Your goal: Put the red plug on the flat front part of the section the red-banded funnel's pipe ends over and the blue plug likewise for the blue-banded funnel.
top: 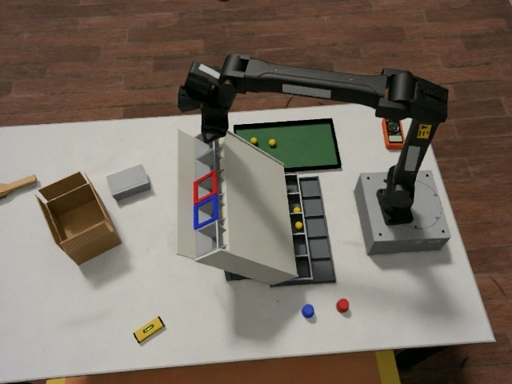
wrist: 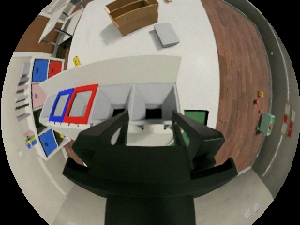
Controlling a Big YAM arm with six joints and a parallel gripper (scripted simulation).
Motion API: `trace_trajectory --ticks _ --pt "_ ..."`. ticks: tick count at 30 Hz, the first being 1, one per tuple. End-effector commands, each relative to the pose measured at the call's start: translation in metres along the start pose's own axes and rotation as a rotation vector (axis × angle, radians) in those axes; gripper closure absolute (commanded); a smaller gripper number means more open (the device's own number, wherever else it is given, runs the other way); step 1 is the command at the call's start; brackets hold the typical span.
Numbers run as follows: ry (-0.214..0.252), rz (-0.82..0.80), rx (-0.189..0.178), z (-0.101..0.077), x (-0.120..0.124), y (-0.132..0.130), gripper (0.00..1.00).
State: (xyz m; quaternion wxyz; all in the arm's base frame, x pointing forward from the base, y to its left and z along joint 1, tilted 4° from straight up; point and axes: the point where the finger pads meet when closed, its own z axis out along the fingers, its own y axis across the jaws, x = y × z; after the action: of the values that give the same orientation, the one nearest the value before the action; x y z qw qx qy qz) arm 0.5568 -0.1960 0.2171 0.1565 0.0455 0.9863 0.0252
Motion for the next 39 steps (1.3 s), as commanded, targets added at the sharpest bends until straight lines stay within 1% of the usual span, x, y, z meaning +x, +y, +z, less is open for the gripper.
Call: trace_trajectory --ticks 1,22,37,39 --pt "-0.079 -0.018 0.022 -0.031 -0.029 -0.004 0.41" --pt "-0.079 -0.019 0.022 -0.031 -0.029 -0.004 0.41" --pt "-0.079 -0.019 0.022 -0.047 -0.043 -0.007 0.41" --pt "-0.079 -0.019 0.022 -0.047 -0.043 -0.007 0.41"
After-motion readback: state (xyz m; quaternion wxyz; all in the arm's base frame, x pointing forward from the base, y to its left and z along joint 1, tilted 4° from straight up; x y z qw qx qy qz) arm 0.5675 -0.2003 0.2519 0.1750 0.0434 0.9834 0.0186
